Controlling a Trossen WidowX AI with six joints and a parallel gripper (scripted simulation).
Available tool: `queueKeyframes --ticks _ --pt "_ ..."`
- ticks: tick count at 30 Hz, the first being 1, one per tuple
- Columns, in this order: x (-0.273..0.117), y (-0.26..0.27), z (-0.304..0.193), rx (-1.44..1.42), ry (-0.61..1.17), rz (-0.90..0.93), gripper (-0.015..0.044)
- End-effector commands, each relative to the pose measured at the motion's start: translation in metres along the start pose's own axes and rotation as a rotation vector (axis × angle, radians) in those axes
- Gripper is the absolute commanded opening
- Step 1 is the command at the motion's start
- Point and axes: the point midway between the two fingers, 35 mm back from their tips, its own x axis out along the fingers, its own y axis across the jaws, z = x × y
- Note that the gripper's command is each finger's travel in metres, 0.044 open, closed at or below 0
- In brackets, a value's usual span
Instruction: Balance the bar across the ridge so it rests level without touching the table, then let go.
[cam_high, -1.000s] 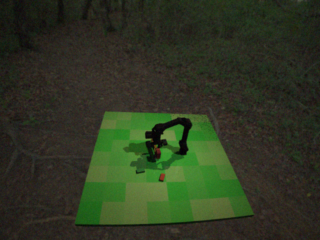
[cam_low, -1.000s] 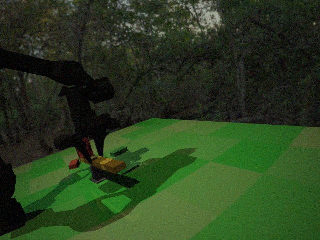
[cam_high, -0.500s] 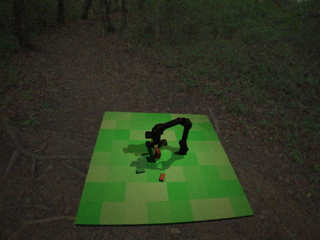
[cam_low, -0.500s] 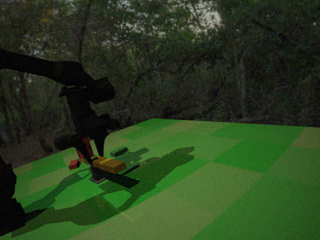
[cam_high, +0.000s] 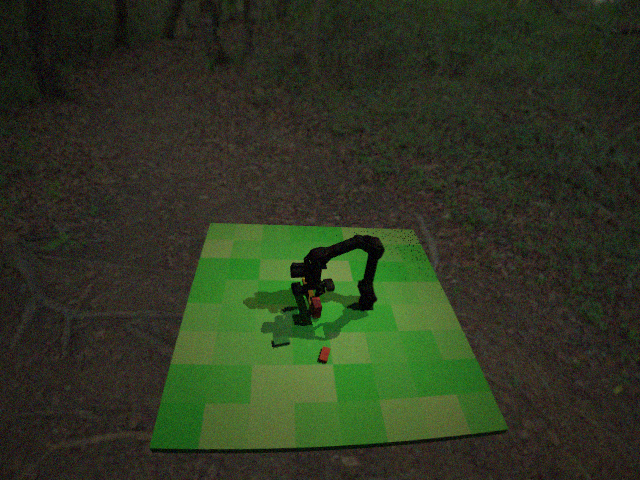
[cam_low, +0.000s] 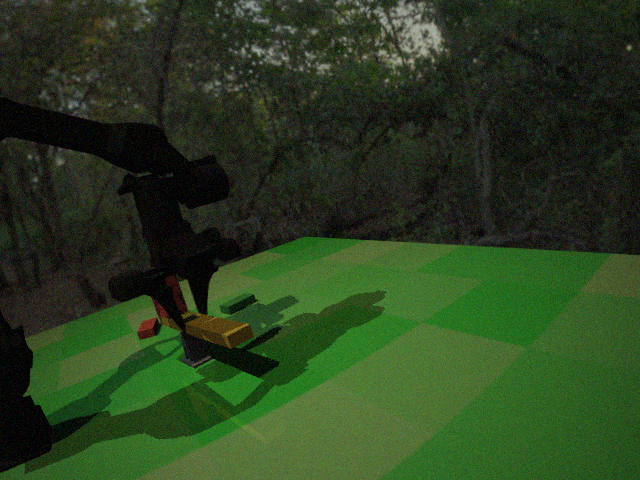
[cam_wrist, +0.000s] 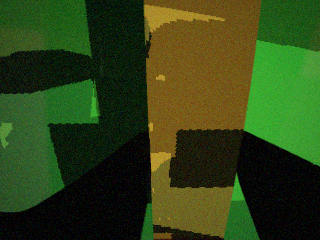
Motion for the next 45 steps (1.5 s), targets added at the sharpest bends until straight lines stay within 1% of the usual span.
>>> queueKeyframes --ticks 1,45 --pt "0.0007 0.0001 -0.0009 -0.006 0.005 0.001 0.0000" --pt "0.0043 0.0001 -0.0011 -0.006 0.005 0.001 0.0000"
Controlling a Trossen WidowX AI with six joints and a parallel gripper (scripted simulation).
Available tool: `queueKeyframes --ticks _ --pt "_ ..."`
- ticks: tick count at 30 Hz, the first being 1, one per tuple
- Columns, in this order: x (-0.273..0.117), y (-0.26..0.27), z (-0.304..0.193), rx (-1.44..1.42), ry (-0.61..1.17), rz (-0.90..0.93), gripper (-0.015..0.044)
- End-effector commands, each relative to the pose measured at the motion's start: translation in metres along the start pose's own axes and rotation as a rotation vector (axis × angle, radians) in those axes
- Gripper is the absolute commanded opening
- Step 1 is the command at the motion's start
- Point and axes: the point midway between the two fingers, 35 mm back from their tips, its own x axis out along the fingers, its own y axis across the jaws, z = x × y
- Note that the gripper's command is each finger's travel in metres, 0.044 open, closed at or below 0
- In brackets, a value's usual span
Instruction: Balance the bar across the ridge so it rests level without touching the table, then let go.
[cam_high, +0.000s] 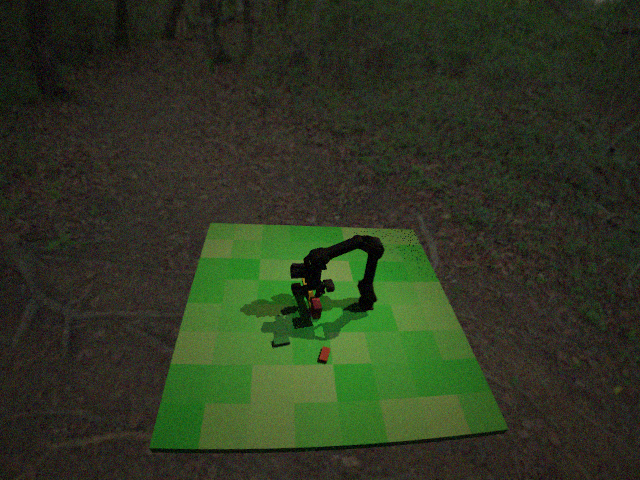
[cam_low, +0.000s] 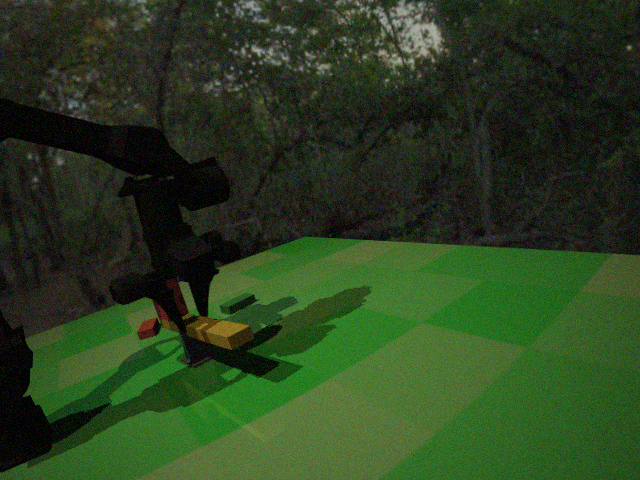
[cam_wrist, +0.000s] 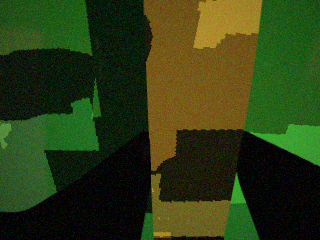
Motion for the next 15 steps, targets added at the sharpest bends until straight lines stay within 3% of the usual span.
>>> queueKeyframes --ticks 1,15 --pt "0.0006 0.0001 -0.0009 -0.005 0.005 0.001 0.0000" --pt "0.0018 -0.0001 -0.0010 -0.005 0.005 0.001 0.0000"
